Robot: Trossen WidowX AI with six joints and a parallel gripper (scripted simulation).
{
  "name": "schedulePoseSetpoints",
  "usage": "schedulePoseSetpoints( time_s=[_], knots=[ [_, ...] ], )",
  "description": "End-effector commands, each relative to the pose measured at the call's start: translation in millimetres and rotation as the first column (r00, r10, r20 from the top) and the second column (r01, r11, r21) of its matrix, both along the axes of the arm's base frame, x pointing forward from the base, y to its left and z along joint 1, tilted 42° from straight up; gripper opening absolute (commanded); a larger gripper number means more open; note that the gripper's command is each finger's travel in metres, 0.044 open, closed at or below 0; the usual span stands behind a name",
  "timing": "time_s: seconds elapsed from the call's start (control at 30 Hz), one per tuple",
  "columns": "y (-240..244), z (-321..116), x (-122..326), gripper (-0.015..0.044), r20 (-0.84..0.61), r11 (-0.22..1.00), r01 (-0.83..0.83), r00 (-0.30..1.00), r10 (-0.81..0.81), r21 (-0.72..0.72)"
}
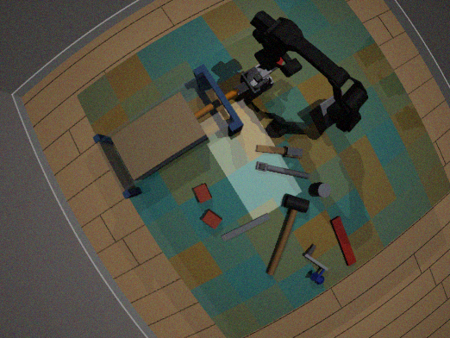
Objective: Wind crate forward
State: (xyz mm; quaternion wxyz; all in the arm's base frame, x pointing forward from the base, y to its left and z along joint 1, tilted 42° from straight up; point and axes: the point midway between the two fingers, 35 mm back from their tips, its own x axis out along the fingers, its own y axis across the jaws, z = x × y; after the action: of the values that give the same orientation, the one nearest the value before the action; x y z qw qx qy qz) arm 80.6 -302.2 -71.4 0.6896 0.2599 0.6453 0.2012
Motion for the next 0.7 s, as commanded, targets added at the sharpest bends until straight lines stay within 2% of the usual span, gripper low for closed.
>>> schedulePoseSetpoints(
  time_s=[0.0, 0.13, 0.23, 0.33, 0.5, 0.57, 0.67],
  knots=[
    [5.5, -0.4, 4.6, 0.044, 0.016, 1.0, -0.012, 1.0, 0.011, 0.027],
    [3.1, 0.3, 3.1, 0.044, 0.008, 1.0, -0.007, 1.0, 0.007, 0.015],
    [8.2, -1.7, 0.0, 0.0361, -0.053, 0.997, 0.07, 0.996, -0.068, 0.023],
    [19.5, -5.7, -6.5, 0.0282, -0.183, 0.973, 0.23, 0.958, -0.222, 0.025],
    [48.1, -13.7, -20.6, 0.0151, -0.457, 0.827, 0.56, 0.724, -0.517, -0.048],
    [52.4, -14.7, -22.4, 0.0099, -0.489, 0.798, 0.598, 0.678, -0.549, -0.067],
    [52.4, -14.7, -22.4, 0.002, -0.489, 0.798, 0.598, 0.678, -0.549, -0.067]
  ],
)
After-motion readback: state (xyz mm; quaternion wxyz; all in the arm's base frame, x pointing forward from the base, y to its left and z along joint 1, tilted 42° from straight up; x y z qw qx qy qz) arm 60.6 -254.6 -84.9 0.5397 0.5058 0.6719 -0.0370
